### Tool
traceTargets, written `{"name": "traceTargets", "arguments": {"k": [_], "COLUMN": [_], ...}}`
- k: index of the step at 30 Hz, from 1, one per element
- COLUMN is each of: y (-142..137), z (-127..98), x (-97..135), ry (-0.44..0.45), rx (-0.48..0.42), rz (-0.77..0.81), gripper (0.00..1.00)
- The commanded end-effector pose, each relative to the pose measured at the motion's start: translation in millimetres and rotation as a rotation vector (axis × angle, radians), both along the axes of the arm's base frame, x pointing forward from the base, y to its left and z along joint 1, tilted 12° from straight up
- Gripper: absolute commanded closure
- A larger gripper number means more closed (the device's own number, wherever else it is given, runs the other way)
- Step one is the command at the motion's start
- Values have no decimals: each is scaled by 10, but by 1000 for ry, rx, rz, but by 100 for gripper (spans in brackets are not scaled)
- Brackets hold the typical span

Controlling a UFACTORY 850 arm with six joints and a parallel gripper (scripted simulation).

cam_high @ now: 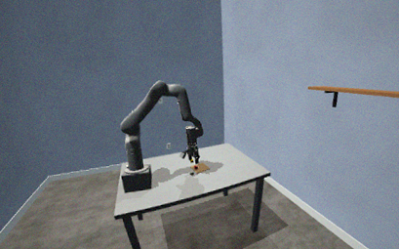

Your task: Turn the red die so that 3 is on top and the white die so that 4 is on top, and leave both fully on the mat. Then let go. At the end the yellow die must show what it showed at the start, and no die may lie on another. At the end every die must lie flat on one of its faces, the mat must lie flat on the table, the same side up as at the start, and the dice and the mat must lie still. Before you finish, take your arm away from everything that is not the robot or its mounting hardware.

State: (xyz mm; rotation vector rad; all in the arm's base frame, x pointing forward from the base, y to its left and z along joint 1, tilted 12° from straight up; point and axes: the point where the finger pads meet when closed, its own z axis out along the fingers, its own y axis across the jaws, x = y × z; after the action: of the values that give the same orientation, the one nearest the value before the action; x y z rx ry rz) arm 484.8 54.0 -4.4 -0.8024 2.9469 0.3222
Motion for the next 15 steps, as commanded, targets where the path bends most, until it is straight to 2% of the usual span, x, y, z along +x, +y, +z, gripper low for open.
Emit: {"name": "traceTargets", "arguments": {"k": [1, 15], "y": [-47, -162], "z": [-12, -56], "x": [-23, -107], "ry": [59, 145], "rx": [-11, -11], "rz": [-163, -559], "gripper": [0, 0]}}
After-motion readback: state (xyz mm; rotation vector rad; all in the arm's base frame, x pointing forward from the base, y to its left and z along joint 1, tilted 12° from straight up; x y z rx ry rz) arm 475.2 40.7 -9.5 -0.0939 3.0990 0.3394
